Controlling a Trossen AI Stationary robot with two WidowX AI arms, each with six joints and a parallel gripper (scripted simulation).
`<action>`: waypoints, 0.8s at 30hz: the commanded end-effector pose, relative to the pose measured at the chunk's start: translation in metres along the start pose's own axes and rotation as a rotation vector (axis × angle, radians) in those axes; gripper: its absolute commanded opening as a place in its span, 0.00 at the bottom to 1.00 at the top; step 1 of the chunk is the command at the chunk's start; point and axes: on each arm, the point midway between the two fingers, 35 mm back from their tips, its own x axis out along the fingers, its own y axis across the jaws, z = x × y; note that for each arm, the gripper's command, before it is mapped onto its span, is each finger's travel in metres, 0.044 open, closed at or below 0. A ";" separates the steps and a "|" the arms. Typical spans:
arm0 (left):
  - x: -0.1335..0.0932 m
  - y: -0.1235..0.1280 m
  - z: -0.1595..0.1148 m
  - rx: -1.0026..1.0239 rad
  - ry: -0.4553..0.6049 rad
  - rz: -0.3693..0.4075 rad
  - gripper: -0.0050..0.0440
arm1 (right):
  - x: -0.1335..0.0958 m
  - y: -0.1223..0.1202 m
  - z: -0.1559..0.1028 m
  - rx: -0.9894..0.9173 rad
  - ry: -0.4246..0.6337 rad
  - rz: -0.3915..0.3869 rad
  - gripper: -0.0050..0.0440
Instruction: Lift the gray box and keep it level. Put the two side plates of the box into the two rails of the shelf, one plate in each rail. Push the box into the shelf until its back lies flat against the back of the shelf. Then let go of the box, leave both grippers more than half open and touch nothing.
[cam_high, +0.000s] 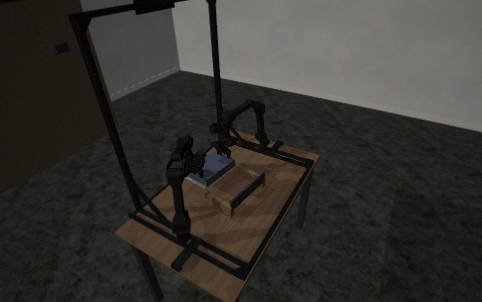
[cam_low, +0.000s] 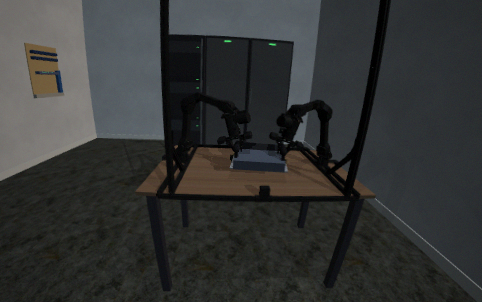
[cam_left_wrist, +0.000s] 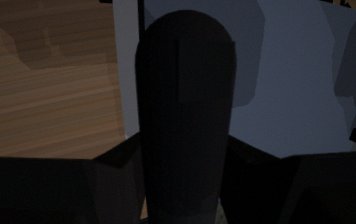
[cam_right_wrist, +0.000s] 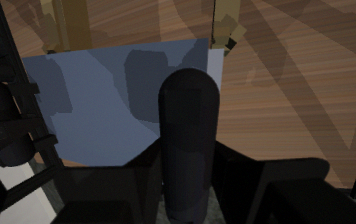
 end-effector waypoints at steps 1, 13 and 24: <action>-0.006 -0.001 0.000 0.005 0.005 -0.035 0.10 | -0.001 0.003 -0.003 0.007 0.008 0.027 0.10; 0.005 0.003 -0.001 0.012 0.007 -0.035 0.10 | 0.010 0.000 -0.004 0.014 0.006 0.026 0.10; 0.005 0.004 -0.001 0.012 0.007 -0.035 0.10 | 0.011 0.000 -0.004 0.015 0.005 0.026 0.10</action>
